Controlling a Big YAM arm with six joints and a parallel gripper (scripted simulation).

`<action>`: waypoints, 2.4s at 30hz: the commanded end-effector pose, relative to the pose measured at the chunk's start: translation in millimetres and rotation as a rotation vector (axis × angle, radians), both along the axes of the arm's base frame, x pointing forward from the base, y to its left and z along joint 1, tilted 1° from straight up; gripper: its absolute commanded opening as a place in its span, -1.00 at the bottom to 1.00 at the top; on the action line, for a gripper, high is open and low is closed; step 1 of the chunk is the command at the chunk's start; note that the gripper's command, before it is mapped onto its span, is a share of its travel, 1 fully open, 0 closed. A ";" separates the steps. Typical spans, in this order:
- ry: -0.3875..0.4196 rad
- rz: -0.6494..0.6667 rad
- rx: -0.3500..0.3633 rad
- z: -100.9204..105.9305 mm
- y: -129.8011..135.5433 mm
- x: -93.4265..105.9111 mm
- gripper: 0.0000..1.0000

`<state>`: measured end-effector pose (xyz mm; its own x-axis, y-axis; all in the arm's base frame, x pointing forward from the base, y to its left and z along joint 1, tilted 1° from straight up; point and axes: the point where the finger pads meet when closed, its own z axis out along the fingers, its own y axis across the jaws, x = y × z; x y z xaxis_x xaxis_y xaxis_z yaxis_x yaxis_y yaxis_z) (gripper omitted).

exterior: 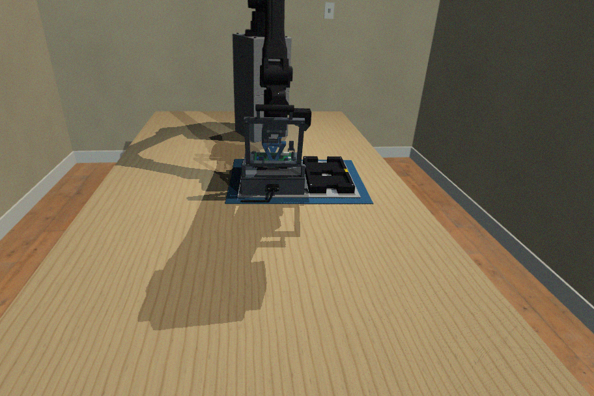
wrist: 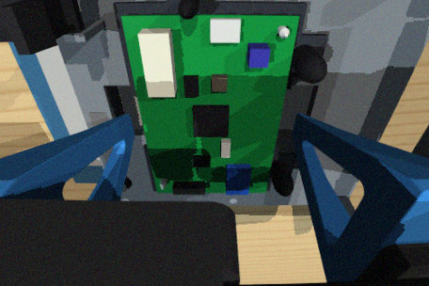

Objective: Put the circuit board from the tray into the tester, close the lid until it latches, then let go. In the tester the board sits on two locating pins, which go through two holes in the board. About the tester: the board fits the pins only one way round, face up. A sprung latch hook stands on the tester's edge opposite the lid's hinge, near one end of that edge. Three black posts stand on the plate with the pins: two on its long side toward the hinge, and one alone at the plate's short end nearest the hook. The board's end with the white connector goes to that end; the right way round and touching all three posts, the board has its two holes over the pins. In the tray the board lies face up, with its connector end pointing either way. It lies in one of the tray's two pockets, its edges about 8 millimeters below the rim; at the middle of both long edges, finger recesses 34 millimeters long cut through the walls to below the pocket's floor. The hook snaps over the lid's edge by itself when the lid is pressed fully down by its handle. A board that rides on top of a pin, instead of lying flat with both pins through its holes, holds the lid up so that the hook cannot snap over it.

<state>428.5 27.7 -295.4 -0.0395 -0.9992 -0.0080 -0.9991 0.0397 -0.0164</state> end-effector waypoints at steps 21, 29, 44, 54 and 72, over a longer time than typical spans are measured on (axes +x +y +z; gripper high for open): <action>-0.012 0.010 0.006 -5.5 3.6 3.7 0.83; -0.012 0.010 0.006 -5.5 3.6 3.5 0.83; -0.009 0.010 0.006 -4.1 3.4 2.0 0.83; -0.016 0.010 0.006 18.3 3.4 5.6 0.83; -0.018 0.010 0.006 85.6 1.5 4.4 0.83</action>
